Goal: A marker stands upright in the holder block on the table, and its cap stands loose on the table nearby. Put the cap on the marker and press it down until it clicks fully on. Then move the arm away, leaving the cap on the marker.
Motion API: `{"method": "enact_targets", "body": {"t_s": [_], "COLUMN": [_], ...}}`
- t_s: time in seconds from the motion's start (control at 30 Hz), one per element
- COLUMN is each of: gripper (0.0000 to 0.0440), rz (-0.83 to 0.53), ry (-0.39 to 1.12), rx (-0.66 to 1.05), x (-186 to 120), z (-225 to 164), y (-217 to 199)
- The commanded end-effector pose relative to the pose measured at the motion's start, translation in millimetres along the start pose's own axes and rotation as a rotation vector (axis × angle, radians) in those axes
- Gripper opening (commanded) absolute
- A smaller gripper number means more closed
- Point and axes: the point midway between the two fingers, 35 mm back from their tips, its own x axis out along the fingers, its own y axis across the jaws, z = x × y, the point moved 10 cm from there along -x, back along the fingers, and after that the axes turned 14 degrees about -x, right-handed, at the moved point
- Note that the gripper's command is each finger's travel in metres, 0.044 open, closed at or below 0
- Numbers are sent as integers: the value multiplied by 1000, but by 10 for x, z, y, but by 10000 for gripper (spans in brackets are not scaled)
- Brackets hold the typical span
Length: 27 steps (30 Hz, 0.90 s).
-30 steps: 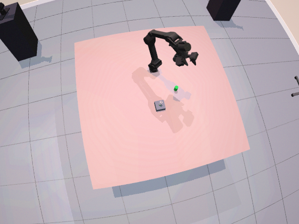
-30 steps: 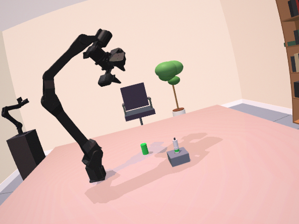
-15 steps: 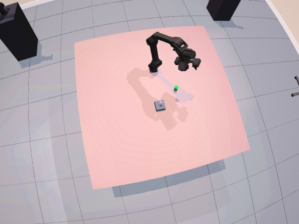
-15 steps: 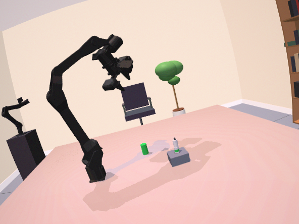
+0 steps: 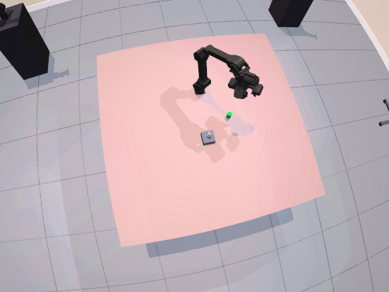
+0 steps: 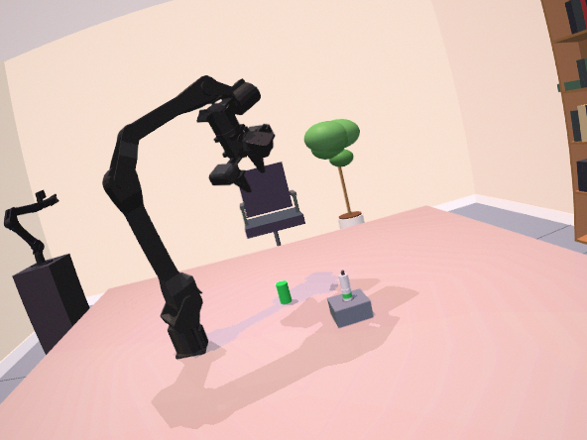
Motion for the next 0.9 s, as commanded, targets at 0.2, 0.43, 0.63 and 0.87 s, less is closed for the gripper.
{"method": "enact_targets", "body": {"t_s": [0.2, 0.43, 0.63, 0.87], "gripper": [321, 320, 320, 319], "rz": [-97, -163, -217, -277], "ry": [32, 42, 47, 51], "rx": [36, 59, 77, 97], "x": [228, 363, 471, 591], "z": [115, 207, 288, 382], "y": [-4, -23, -47, -80]}}
